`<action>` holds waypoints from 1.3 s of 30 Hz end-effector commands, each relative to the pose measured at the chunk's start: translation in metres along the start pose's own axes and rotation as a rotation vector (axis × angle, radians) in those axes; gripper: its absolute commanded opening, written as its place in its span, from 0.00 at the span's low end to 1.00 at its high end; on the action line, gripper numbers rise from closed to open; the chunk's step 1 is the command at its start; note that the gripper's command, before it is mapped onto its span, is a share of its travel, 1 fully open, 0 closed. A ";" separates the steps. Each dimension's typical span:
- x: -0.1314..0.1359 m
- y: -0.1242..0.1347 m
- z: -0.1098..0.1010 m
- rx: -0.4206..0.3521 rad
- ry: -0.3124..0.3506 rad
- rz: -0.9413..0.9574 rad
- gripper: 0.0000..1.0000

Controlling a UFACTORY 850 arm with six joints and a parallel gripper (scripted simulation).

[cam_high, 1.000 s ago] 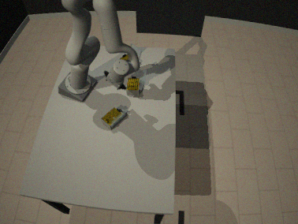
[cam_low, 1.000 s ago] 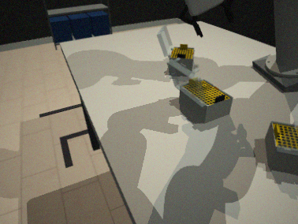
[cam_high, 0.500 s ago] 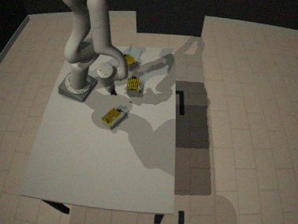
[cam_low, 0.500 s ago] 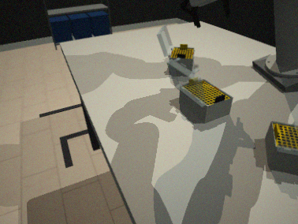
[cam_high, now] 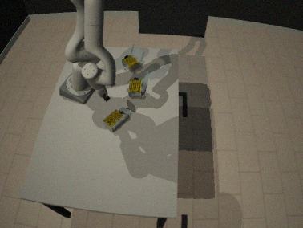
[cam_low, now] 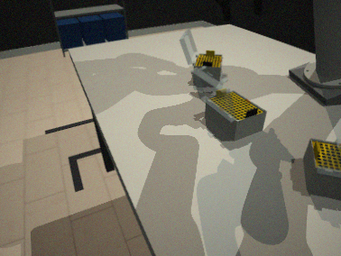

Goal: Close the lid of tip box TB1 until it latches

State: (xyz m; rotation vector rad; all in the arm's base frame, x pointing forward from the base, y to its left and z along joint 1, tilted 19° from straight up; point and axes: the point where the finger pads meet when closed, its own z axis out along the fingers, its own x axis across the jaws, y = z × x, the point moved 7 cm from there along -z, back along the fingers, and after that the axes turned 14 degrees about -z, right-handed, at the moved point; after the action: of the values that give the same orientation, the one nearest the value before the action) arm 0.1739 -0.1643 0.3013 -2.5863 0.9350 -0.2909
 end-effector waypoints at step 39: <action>-0.036 0.091 -0.039 0.033 0.431 0.476 1.00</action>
State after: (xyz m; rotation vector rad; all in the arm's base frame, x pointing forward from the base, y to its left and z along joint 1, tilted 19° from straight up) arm 0.0791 -0.2148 0.3084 -2.2169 1.6347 -0.7276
